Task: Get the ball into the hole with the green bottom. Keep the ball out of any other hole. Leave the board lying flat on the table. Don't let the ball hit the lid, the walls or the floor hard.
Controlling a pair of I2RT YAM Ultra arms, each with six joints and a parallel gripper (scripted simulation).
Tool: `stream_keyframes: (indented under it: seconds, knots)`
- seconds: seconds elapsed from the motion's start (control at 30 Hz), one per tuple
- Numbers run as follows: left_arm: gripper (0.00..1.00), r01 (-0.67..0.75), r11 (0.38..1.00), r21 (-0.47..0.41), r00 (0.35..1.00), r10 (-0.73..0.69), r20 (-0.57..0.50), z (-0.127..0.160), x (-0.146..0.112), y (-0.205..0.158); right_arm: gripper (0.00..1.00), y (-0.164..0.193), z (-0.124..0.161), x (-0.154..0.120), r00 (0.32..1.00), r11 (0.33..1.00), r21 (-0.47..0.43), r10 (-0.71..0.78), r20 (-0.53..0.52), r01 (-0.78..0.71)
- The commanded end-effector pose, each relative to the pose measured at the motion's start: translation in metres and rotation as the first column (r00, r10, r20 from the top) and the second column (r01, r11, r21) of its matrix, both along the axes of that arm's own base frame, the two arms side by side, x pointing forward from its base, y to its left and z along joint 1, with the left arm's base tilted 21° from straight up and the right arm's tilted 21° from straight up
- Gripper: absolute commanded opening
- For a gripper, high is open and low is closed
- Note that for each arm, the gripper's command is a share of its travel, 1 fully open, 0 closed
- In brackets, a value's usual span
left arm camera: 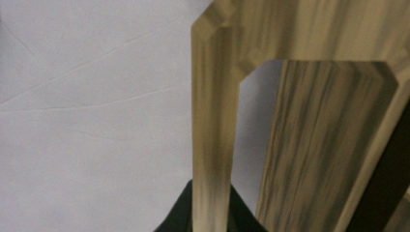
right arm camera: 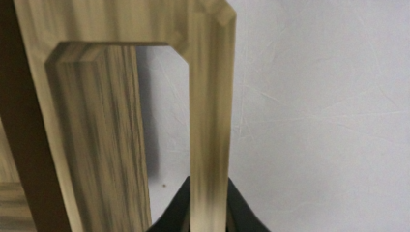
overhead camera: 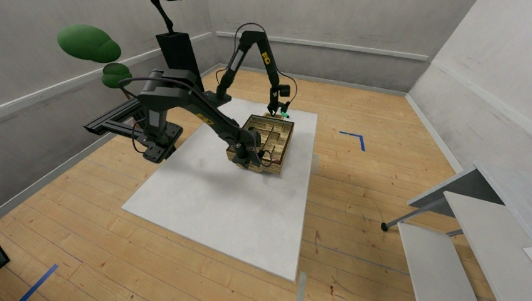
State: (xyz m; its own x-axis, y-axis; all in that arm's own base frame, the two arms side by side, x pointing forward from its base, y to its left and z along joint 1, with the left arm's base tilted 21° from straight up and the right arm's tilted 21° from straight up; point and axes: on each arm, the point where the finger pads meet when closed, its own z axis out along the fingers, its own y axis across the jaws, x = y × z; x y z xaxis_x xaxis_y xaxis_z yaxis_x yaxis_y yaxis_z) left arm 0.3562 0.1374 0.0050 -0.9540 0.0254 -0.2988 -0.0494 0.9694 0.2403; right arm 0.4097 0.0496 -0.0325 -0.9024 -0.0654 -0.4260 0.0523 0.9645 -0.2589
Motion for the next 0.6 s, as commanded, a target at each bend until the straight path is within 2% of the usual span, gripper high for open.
stream_keyframes:
  seconds: [0.0,0.03,0.07,0.17,0.23,0.27,0.33,0.37,0.4,0.43,0.57]
  knots:
    - [0.0,0.058,0.998,-0.034,0.995,-0.054,0.089,0.011,0.03,-0.009,0.0,0.008,0.043,0.017,0.995,0.999,-0.035,0.001,0.095,0.002]
    - [0.0,0.047,0.998,-0.042,0.995,-0.043,0.087,0.011,0.028,-0.004,0.0,0.007,0.043,0.015,0.996,0.999,-0.044,-0.008,0.085,0.012]
    - [0.0,0.045,0.996,-0.073,0.999,-0.043,0.024,0.002,0.016,-0.008,0.0,0.006,0.044,0.01,0.998,0.998,-0.059,-0.019,0.057,0.022]
    - [0.0,0.055,0.997,-0.061,0.998,-0.053,0.035,0.012,0.022,-0.011,0.0,0.01,0.049,0.013,0.998,0.999,-0.052,-0.009,0.058,0.012]
    - [0.0,0.02,0.999,-0.043,1.0,-0.019,0.025,0.019,0.021,-0.01,0.0,0.019,0.047,0.019,0.998,1.0,-0.011,0.03,0.05,-0.029]
    - [0.0,0.042,0.998,-0.039,0.997,-0.039,0.068,0.025,0.031,-0.01,0.0,0.014,0.051,0.023,0.997,0.999,-0.036,0.014,0.077,-0.011]
    - [0.0,0.042,0.998,-0.039,0.997,-0.039,0.068,0.025,0.031,-0.01,0.0,0.014,0.051,0.023,0.997,0.999,-0.036,0.014,0.077,-0.011]
    - [0.0,0.019,0.999,-0.05,1.0,-0.018,0.009,0.02,0.022,-0.011,0.0,0.011,0.044,0.016,1.0,0.999,-0.042,0.007,0.016,-0.007]
    - [0.0,-0.007,1.0,-0.005,1.0,0.007,-0.002,0.027,0.019,-0.005,0.0,0.011,0.043,0.022,1.0,1.0,0.007,0.016,0.016,-0.016]
    - [0.0,-0.011,1.0,0.002,1.0,0.011,-0.007,0.028,0.019,-0.006,0.0,0.009,0.026,0.02,1.0,1.0,0.006,0.015,-0.021,-0.015]
    - [0.0,-0.026,0.999,0.027,0.999,0.026,-0.028,0.035,0.018,-0.009,0.0,0.009,0.032,0.025,1.0,0.999,0.04,0.023,-0.02,-0.022]
